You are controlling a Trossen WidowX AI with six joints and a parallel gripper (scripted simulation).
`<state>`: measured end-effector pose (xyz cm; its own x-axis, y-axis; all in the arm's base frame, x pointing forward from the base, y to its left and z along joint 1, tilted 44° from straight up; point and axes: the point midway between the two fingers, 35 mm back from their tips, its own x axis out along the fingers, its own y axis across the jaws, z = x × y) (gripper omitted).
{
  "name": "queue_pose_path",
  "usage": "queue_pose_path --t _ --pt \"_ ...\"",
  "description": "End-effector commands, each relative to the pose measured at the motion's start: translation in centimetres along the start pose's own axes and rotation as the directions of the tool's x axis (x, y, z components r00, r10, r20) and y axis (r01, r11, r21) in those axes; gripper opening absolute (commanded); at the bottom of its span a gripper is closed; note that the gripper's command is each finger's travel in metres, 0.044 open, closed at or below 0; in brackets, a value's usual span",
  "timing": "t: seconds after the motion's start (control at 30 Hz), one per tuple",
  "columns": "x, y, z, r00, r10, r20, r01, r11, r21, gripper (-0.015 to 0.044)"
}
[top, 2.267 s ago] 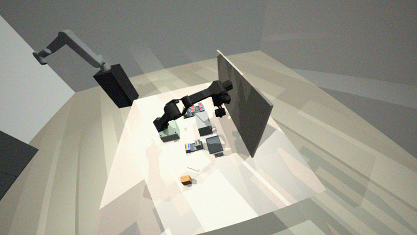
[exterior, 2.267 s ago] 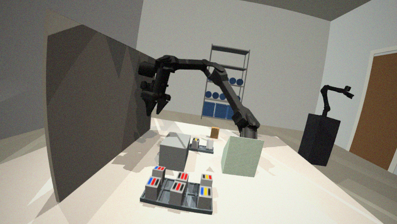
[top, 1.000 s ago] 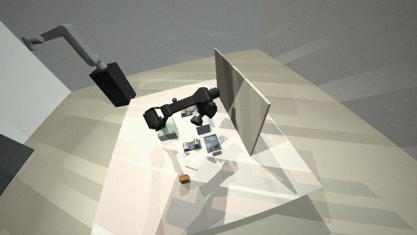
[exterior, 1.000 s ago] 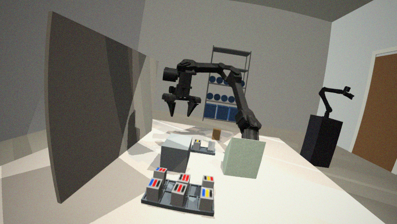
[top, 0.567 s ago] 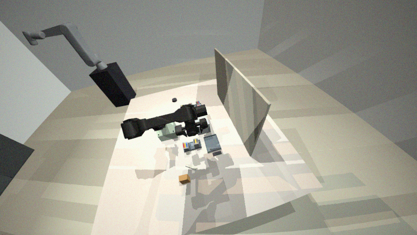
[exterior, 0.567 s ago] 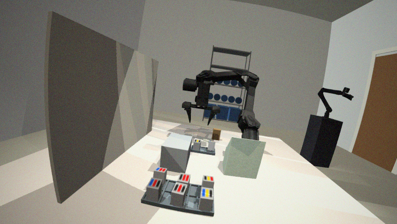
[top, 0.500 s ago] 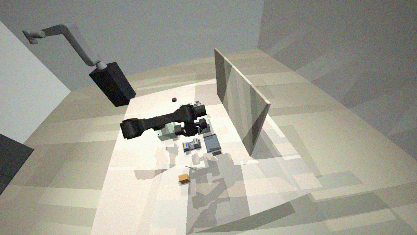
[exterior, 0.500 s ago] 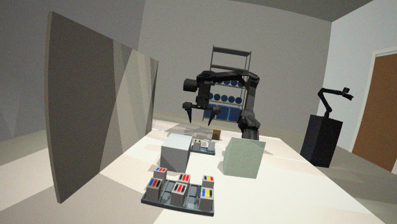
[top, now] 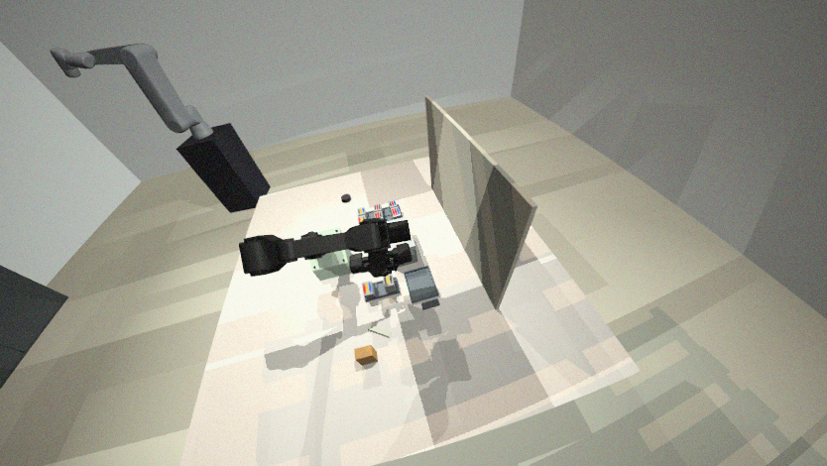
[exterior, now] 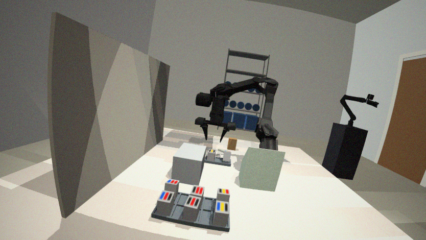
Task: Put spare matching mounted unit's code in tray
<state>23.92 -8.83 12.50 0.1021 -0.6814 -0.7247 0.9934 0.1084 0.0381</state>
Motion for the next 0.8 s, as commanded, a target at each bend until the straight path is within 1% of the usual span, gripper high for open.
queue_pose_path --t 0.0,0.23,0.77 --pt "0.5 0.0 -0.1 1.000 0.001 0.003 -0.001 1.000 -0.004 0.0300" --pt "0.8 0.1 -0.1 1.000 0.001 0.002 -0.001 1.000 -0.004 0.0300" --pt "3.4 0.3 -0.2 1.000 0.000 -0.002 0.000 1.000 -0.003 0.0300"
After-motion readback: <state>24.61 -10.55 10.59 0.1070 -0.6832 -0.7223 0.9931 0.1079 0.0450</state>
